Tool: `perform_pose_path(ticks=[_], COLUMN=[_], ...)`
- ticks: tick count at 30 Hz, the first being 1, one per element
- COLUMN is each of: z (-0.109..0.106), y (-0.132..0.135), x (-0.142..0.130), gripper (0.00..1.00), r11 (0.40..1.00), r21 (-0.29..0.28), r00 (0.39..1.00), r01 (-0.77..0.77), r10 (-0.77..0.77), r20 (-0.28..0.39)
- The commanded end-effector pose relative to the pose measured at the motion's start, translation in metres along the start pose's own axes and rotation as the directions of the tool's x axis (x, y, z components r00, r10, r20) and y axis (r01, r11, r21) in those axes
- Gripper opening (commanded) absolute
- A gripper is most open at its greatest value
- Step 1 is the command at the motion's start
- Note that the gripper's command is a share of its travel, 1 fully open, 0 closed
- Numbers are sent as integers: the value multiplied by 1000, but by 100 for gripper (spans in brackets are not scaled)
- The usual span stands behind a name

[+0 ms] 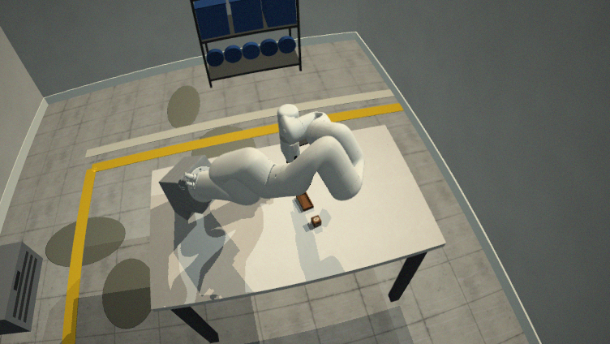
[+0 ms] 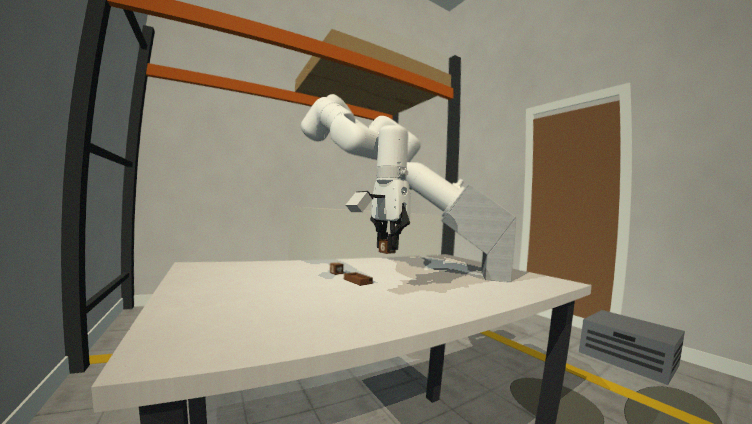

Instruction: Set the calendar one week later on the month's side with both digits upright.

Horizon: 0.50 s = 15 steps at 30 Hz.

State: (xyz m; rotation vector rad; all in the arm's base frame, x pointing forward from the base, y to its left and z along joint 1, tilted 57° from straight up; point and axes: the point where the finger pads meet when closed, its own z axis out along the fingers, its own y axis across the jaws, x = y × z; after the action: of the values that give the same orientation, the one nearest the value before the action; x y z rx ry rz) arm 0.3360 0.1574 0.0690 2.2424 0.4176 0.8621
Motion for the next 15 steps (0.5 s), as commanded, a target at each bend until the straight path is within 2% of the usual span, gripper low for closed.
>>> perform_pose_path(ticks=[1,8,15], z=[-1,11,40], y=[-1,-1,-1], x=[1,1,1], gripper=[29,29,29], r11=[1000,1000,1000], r21=[3,2,2], r00=[1000,1000,1000], r01=[1,1,1], r10=[-1,-1,-1], r20=[-2,-2,-2])
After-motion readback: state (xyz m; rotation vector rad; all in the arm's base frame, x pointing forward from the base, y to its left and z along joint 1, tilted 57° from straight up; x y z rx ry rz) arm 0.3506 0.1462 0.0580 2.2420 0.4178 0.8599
